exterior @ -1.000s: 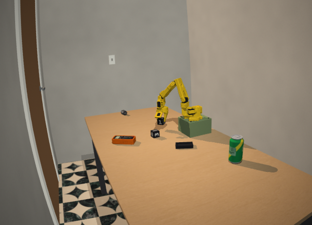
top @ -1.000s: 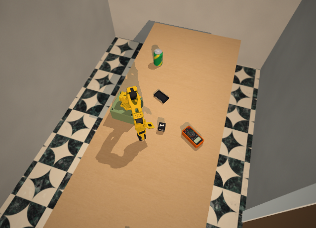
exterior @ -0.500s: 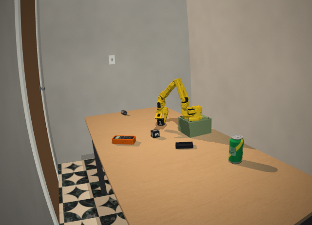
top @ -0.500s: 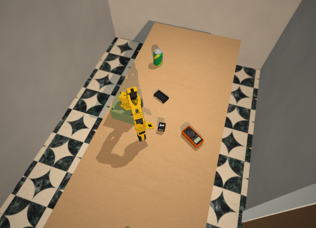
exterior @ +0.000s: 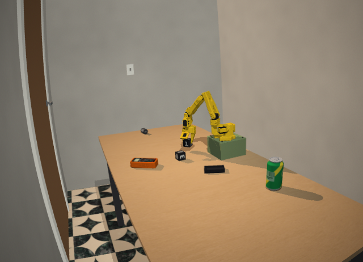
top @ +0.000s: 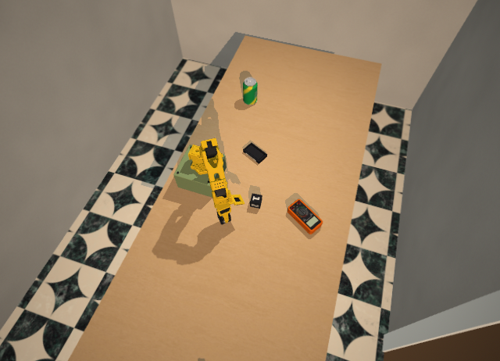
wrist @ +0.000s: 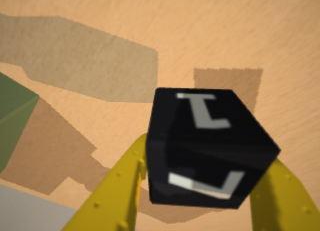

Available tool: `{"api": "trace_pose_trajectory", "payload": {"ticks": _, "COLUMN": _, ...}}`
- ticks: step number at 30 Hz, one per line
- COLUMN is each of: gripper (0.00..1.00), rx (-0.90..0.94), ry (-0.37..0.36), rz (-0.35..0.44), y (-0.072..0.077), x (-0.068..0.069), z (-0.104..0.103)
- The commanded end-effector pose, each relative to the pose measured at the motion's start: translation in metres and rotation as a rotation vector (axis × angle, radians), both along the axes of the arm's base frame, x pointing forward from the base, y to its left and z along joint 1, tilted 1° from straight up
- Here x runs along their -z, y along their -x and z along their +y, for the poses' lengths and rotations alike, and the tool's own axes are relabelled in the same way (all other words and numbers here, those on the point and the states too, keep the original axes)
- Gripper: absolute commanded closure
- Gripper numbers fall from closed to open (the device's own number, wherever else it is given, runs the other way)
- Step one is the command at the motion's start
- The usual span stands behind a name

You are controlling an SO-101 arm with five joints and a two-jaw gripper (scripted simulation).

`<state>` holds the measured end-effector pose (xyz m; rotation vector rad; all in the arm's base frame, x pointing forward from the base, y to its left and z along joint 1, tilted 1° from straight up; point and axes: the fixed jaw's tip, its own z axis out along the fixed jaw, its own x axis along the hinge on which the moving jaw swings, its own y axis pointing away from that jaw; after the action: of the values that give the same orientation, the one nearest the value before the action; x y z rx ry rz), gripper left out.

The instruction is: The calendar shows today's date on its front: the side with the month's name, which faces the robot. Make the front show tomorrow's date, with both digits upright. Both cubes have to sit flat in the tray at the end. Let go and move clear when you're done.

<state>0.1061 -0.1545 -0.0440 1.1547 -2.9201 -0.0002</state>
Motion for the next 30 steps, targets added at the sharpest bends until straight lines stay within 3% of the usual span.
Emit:
{"api": "trace_pose_trajectory", "payload": {"ticks": 1, "gripper": 1.00, "rx": 0.001, "ry": -0.015, "rz": 0.008, "y": 0.0033, "x": 0.0057, "z": 0.0027}}
{"api": "trace_pose_trajectory", "payload": {"ticks": 30, "gripper": 1.00, "rx": 0.001, "ry": -0.015, "rz": 0.008, "y": 0.0033, "x": 0.0143, "z": 0.0030}}
